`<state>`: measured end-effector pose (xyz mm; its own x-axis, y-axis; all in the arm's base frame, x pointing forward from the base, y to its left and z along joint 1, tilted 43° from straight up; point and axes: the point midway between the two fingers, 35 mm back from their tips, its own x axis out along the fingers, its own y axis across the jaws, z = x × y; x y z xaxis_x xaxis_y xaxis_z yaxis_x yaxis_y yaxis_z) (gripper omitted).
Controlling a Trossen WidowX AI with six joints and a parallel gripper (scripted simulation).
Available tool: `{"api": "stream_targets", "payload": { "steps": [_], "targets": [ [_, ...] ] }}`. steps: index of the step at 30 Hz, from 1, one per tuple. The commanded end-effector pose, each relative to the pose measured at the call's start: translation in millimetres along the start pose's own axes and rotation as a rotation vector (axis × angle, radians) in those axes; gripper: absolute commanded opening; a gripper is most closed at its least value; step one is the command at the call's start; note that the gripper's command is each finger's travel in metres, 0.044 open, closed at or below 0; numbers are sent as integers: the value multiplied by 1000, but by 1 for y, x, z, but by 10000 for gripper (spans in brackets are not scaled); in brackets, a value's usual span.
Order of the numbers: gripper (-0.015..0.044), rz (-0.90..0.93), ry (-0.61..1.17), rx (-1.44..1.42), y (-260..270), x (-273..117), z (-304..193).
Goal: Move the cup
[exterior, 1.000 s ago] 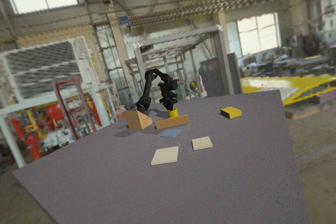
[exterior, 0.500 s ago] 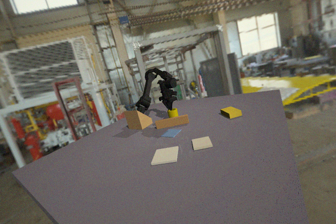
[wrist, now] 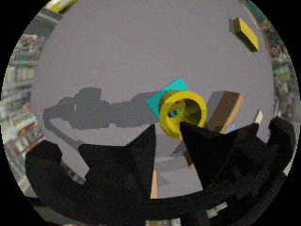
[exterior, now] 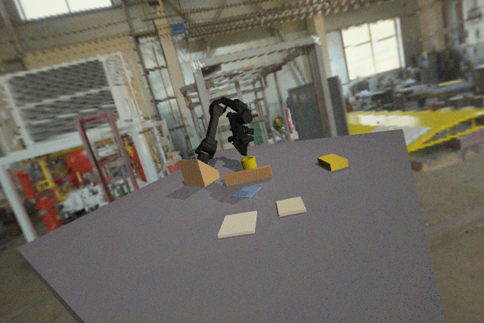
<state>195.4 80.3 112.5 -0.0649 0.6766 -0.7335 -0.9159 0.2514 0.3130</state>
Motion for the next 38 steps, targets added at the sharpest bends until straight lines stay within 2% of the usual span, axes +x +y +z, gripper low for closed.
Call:
{"api": "stream_targets", "payload": {
  "steps": [1,3,14,33,38],
  "targets": [
    [147,-3,3,-7,0,-6,0],
    [147,-3,2,-7,0,-7,0],
    [435,0,0,1,0,-6,0],
    [440,-2,5,-5,-1,-66,0],
    [440,-4,0,1,0,-63,0]
  ]
}}
